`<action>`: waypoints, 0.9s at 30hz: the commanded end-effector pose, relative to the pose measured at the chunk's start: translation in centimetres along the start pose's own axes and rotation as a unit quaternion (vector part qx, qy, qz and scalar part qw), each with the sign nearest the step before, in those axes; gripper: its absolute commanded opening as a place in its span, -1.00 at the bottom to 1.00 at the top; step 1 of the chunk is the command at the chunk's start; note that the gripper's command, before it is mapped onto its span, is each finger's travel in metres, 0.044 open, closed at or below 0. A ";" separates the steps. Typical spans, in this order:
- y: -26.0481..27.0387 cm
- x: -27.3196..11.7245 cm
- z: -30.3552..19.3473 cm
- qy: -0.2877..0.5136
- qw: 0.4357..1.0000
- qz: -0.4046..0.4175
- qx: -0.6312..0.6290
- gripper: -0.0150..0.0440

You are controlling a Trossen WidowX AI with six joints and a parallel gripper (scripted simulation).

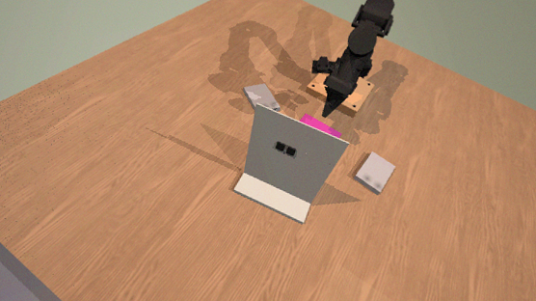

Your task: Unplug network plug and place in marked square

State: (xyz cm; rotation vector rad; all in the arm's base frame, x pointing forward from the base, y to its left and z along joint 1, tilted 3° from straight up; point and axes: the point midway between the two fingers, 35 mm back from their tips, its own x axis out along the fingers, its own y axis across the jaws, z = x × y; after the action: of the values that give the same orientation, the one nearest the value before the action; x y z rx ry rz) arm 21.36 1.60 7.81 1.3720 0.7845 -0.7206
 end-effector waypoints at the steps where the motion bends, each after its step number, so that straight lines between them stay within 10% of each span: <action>1: 0.5 -0.5 0.1 -0.003 1.000 0.002 0.003 0.04; 27: 2.0 -3.6 0.1 -0.002 1.000 0.002 0.003 0.04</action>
State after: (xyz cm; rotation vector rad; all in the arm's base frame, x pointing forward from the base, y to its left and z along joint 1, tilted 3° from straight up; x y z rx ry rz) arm 21.02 1.71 11.39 1.3714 0.7853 -0.7206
